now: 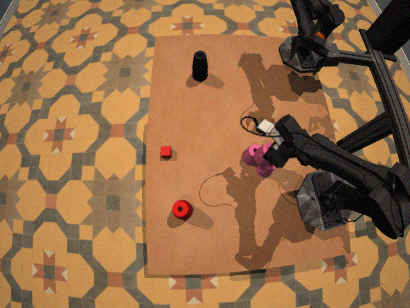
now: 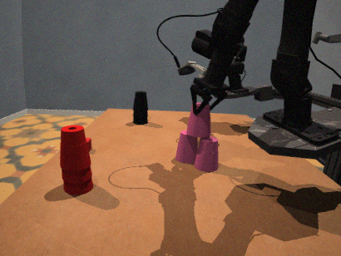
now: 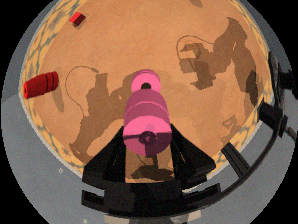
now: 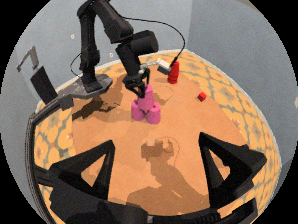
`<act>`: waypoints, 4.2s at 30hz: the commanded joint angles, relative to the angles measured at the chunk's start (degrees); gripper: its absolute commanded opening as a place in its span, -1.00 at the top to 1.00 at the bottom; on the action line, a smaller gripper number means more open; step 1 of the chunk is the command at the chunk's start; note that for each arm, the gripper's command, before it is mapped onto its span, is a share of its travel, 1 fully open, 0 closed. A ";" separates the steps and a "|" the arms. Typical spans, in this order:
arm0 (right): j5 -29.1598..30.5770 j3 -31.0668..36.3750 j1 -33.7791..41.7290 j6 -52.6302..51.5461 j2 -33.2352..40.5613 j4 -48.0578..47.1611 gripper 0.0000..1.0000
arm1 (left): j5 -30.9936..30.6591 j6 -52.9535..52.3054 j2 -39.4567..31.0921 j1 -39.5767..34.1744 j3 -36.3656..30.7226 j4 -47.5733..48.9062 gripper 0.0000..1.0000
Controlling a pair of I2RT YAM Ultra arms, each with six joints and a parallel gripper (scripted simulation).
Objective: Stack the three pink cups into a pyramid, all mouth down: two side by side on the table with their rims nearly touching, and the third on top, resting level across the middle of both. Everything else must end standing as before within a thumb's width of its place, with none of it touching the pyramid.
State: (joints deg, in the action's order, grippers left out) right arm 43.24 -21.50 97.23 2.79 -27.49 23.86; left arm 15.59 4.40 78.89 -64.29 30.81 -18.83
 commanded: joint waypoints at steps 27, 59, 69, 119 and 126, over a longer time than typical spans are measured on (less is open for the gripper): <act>0.60 -0.40 0.55 0.42 1.18 -1.53 -1.00 | -0.26 -0.45 0.88 0.49 -1.00 3.22 -0.82; -14.71 -1.90 -24.98 0.46 -11.01 -15.05 -1.00 | 9.81 2.81 -26.98 -8.92 -12.25 4.44 -1.00; -25.54 -2.48 -48.19 1.04 -21.41 -23.74 -1.00 | 10.77 2.11 -29.85 -9.92 -16.45 7.75 -1.00; -45.18 -4.61 -101.38 1.39 -47.08 -41.42 -1.00 | -1.70 -2.89 -23.38 20.76 -11.83 20.49 -1.00; -45.18 -4.61 -101.38 1.39 -47.08 -41.42 -1.00 | -8.67 -5.86 -16.27 41.42 -8.95 27.38 -1.00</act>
State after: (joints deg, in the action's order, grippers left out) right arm -1.45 -24.38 -3.92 3.84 -74.17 -15.99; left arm 11.14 0.56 60.71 -28.01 19.68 3.38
